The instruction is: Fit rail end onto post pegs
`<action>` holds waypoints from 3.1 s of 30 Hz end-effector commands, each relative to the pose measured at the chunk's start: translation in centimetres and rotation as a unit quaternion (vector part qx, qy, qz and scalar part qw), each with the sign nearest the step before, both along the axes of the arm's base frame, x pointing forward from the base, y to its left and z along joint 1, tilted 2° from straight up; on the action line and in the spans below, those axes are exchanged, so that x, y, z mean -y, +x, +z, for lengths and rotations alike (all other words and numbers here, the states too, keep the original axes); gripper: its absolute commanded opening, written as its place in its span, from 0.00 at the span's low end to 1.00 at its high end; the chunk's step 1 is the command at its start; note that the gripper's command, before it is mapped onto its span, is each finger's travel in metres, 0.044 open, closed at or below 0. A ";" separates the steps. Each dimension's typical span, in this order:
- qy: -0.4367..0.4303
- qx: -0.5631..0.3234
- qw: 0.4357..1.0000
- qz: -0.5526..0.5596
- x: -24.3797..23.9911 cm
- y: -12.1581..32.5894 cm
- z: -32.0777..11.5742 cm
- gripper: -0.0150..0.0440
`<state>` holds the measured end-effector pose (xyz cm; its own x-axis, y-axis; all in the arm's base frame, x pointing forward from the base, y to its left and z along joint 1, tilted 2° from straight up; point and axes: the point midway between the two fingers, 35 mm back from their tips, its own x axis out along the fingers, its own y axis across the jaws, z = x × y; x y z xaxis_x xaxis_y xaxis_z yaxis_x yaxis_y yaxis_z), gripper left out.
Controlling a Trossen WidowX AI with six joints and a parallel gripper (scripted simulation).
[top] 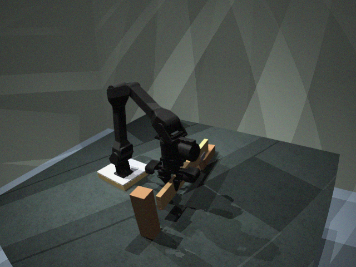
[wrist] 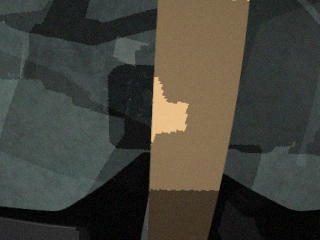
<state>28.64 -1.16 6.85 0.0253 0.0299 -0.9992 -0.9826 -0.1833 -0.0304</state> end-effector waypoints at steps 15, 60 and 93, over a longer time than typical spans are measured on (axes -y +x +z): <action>0.000 0.005 1.000 0.002 0.6 0.4 0.2 0.25; -0.001 0.005 1.000 0.002 1.9 0.6 0.2 0.25; -0.001 0.005 1.000 0.002 2.8 0.8 0.2 0.25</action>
<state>29.15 -3.75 6.82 0.0275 0.0282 -0.9992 -0.9825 -0.1837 -0.0323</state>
